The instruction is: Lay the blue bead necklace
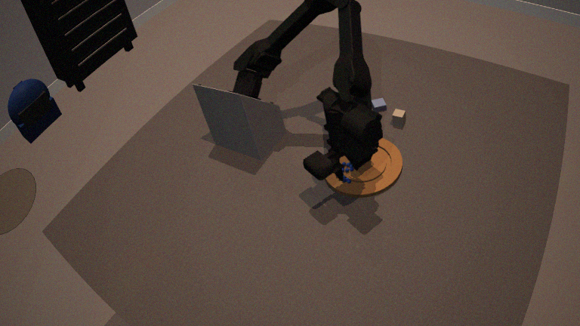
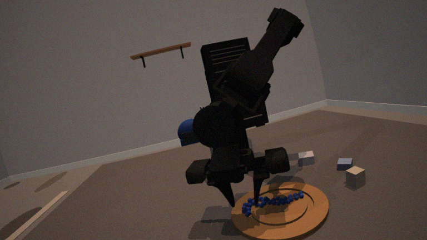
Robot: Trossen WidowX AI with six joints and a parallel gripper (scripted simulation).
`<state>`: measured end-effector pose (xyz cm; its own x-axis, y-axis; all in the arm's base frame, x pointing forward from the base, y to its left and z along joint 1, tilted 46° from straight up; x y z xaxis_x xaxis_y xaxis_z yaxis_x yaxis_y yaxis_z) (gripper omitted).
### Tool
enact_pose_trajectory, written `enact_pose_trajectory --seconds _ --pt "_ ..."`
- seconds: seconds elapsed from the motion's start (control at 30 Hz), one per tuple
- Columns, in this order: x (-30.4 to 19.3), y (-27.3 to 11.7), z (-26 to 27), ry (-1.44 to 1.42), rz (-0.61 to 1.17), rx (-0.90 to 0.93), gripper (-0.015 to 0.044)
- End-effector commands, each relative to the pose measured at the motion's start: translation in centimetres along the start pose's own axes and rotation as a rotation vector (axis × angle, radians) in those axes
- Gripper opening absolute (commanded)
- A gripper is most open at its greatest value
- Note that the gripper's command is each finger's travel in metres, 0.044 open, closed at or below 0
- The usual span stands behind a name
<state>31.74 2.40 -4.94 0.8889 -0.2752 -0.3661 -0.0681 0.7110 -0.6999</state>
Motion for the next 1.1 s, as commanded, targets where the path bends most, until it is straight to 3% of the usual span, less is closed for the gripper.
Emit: enact_pose_trajectory --seconds 0.0,0.3,0.47,0.6,1.07 --pt "-0.1 0.6 0.0 0.004 0.003 0.002 0.0184" --pt "-0.2 2.1 0.0 0.006 0.007 0.003 0.0124" --pt "-0.2 2.6 0.0 0.007 0.009 0.004 0.012" --pt "-0.2 2.4 0.0 0.002 0.008 0.0 0.0015" --pt "-0.2 2.4 0.0 0.002 0.008 0.0 0.0"
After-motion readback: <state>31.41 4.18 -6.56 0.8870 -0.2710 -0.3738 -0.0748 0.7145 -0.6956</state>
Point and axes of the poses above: the point midway between the two fingers, 35 mm back from their tips, its own y axis out along the fingers, its own z axis across the jaws, x = y × z, the point moved 5 cm from there along -y, back along the fingers, and after that the axes turned 12 degrees about y, right-handed, at the moved point
